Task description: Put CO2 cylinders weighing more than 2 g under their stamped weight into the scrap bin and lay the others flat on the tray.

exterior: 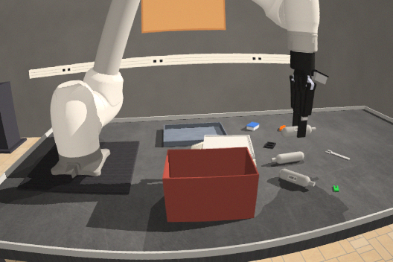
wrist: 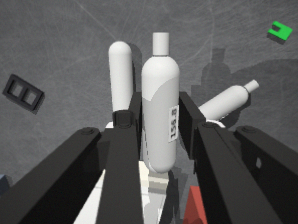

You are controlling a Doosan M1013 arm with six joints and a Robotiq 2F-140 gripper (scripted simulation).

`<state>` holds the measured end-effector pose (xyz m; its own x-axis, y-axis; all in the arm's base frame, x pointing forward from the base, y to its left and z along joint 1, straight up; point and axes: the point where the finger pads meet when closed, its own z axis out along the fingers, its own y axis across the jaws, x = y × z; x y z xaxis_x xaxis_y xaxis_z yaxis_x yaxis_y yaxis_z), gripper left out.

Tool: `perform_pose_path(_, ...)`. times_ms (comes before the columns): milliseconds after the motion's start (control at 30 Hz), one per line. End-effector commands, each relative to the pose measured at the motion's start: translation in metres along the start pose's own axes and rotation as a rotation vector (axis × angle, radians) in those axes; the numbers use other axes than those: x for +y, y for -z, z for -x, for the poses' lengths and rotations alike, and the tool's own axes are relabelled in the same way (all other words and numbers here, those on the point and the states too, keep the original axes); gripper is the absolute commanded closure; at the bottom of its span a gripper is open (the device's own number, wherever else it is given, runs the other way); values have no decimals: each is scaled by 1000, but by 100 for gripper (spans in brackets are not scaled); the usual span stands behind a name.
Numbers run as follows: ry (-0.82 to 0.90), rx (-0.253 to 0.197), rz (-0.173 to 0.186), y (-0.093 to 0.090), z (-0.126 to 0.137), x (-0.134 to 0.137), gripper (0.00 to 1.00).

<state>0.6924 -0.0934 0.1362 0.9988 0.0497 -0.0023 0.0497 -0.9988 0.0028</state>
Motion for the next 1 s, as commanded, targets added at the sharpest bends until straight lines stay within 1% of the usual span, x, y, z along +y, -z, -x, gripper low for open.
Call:
perform_pose_path(0,0,0,0,33,-1,0,90)
perform_pose_path(100,0,0,0,52,-1,0,90)
perform_pose_path(167,0,0,0,58,-1,0,90)
perform_pose_path(233,0,0,0,61,-1,0,90)
perform_pose_path(400,1,0,0,62,0,0,90)
perform_pose_path(500,49,0,0,63,6,-3,90)
perform_pose_path(567,143,0,0,65,19,-10,90)
perform_pose_path(633,289,0,0,67,40,-20,90)
perform_pose_path(667,379,0,0,68,53,-26,90)
perform_pose_path(833,644,-7,5,69,123,-56,90)
perform_pose_path(900,644,-7,5,69,123,-56,90)
perform_pose_path(933,808,-10,6,68,144,-64,90)
perform_pose_path(967,851,-13,7,67,157,-69,90)
